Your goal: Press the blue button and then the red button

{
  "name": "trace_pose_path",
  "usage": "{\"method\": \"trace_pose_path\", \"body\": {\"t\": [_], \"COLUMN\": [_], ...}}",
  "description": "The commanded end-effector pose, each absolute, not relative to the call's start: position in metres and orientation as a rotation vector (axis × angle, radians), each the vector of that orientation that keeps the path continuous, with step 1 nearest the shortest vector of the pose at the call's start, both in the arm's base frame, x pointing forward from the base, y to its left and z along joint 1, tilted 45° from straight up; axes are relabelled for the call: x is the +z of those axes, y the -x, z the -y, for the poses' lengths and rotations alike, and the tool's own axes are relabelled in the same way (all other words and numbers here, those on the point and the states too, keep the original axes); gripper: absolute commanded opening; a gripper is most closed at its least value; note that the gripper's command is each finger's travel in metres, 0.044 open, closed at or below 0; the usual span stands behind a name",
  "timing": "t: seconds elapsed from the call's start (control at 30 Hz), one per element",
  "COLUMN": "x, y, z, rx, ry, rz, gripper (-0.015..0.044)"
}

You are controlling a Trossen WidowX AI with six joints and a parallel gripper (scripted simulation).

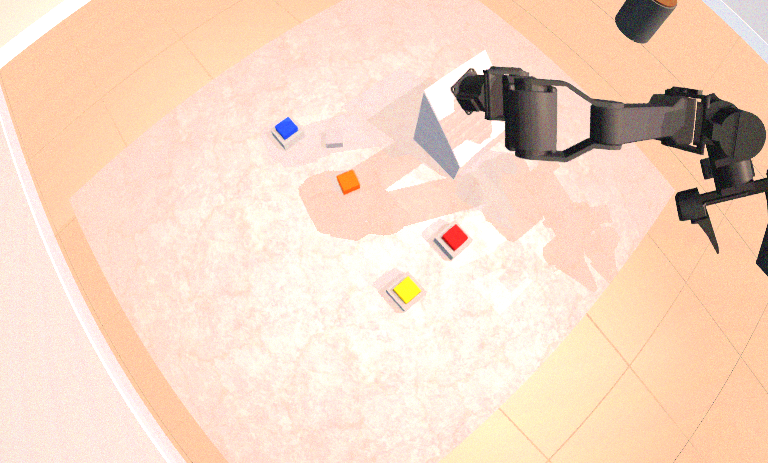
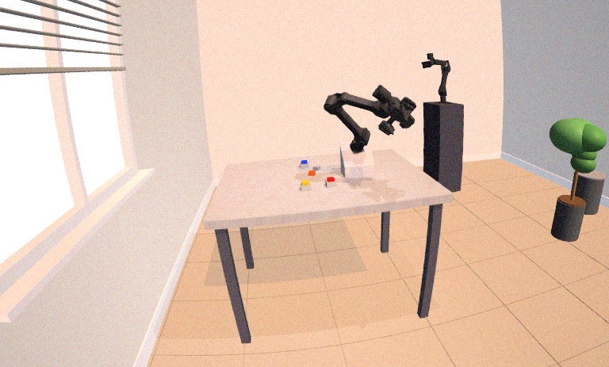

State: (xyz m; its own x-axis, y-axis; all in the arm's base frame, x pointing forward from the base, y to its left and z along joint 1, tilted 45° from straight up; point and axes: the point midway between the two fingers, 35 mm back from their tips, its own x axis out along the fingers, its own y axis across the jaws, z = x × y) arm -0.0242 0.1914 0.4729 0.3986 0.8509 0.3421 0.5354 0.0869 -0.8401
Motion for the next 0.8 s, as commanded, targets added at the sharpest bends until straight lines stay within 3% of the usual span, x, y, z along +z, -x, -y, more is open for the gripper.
{"method": "trace_pose_path", "body": {"t": [0.0, 0.4, 0.77], "x": [0.473, 0.458, 0.375], "y": [0.024, -0.017, -0.160], "z": [-0.192, -0.292, -0.364], "rx": [0.362, 0.167, 0.313], "ry": [1.583, 1.805, 2.073], "rz": [1.263, 1.149, 0.865], "gripper": [0.0400, 0.0400, 0.0400]}}
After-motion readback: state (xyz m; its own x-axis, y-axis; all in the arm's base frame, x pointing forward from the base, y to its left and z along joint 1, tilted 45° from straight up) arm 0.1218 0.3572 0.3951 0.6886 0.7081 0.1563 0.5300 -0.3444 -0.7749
